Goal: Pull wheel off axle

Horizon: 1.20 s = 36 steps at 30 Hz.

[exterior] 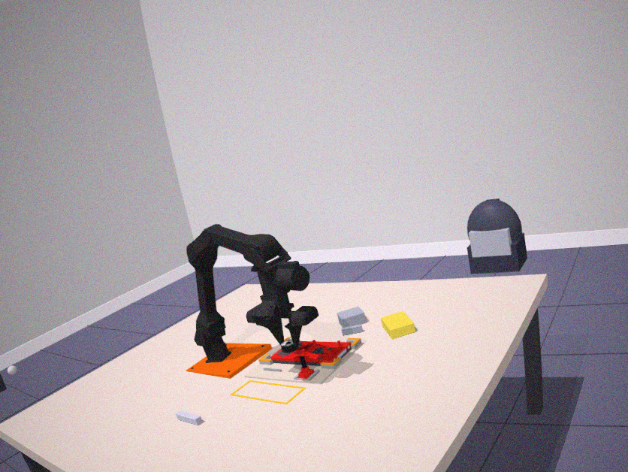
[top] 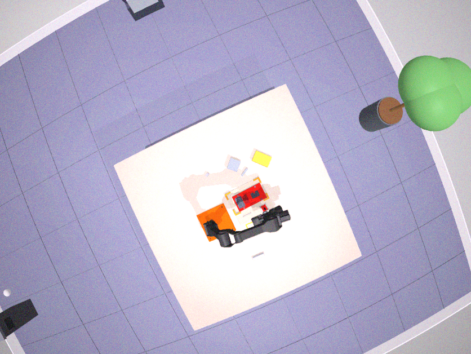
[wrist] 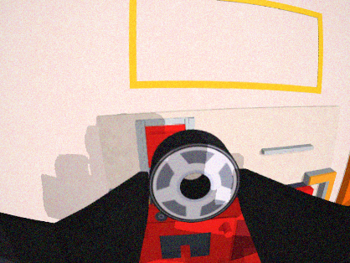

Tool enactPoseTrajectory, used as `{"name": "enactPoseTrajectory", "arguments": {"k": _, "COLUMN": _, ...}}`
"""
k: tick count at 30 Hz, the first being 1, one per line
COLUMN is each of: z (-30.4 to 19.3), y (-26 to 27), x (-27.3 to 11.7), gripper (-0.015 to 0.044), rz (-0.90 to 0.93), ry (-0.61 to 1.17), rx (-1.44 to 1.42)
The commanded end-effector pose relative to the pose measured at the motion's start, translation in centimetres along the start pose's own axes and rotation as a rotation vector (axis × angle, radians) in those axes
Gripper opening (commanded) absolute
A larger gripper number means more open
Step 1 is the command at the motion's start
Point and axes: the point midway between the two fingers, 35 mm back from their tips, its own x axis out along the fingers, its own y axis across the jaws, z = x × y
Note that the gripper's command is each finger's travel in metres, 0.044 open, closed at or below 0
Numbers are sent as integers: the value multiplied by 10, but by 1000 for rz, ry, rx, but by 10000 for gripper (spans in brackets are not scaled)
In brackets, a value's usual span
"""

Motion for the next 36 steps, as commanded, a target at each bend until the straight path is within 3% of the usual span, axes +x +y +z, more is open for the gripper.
{"name": "enactPoseTrajectory", "arguments": {"k": 1, "z": 24, "y": -14, "x": -4, "gripper": 0, "rz": 5, "ry": -7, "rx": 3}}
{"name": "enactPoseTrajectory", "arguments": {"k": 11, "z": 70, "y": -50, "x": -7, "gripper": 0, "rz": 2, "ry": -14, "rx": 5}}
{"name": "enactPoseTrajectory", "arguments": {"k": 18, "z": 73, "y": -52, "x": -4, "gripper": 0, "rz": 1, "ry": -15, "rx": 5}}
{"name": "enactPoseTrajectory", "arguments": {"k": 36, "z": 75, "y": -50, "x": 60, "gripper": 0, "rz": 1, "ry": -15, "rx": 5}}
